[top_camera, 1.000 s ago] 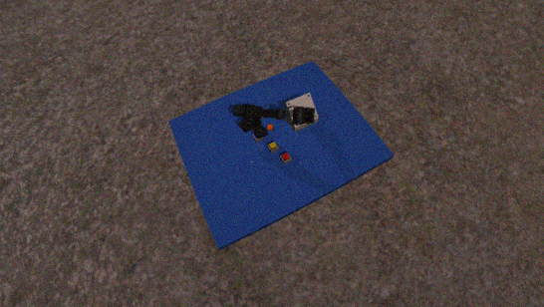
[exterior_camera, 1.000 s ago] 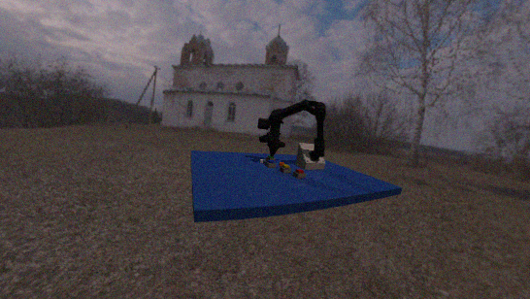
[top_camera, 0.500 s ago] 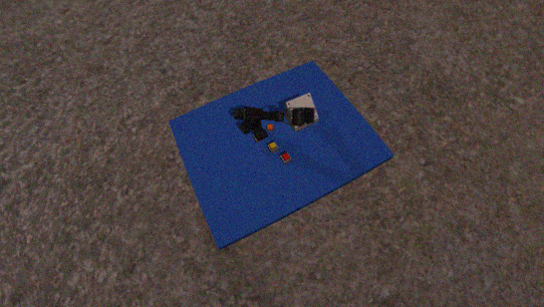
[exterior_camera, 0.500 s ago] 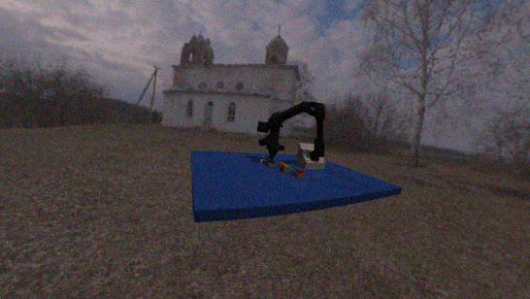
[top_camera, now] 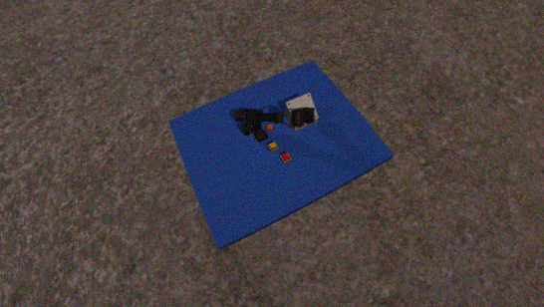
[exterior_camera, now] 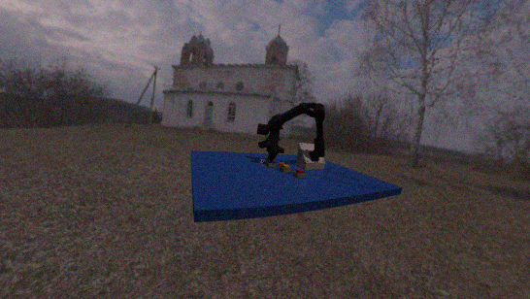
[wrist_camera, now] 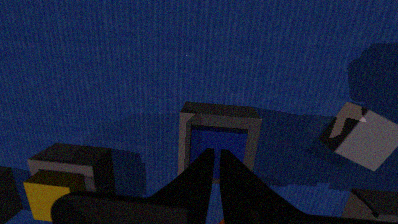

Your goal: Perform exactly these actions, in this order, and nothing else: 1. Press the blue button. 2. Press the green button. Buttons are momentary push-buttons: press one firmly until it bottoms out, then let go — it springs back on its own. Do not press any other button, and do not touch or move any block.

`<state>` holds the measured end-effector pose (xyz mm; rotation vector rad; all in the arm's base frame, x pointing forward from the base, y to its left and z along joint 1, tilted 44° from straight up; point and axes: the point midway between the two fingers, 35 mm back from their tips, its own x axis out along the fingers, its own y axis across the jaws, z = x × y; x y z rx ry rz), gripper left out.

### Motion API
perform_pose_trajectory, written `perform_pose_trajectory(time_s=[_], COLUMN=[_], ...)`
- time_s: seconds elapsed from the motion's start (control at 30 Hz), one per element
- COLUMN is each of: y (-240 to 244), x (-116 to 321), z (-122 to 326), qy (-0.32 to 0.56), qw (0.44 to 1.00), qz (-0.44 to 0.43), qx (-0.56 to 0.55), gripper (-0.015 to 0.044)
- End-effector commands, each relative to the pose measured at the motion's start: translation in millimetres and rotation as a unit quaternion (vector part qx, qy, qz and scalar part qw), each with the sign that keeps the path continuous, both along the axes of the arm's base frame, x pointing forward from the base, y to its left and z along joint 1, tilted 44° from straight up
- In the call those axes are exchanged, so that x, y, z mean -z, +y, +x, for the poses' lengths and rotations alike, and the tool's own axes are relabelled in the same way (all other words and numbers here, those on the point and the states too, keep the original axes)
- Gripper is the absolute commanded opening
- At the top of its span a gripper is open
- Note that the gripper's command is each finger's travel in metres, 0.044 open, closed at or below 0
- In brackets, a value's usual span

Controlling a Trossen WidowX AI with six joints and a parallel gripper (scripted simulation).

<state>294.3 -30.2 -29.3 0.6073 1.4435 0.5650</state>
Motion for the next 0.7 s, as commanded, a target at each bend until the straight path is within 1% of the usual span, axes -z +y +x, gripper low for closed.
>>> perform_pose_trajectory(time_s=[0.0,0.33,0.43,0.57,0.67], y=[0.6,-1.8,-21.6,-25.3,-50.8], x=[0.6,-1.7,-22.4,-26.2,-51.8], z=[0.0,0.0,-1.5,-1.6,-2.3], qy=[0.001,0.0,0.001,0.001,0.002], qw=[1.0,1.0,1.0,1.0,1.0], qz=[0.001,0.0,0.0,0.0,-0.001], qx=[0.002,0.0,0.002,0.002,0.002], gripper=[0.002,0.002,0.002,0.002,0.002])
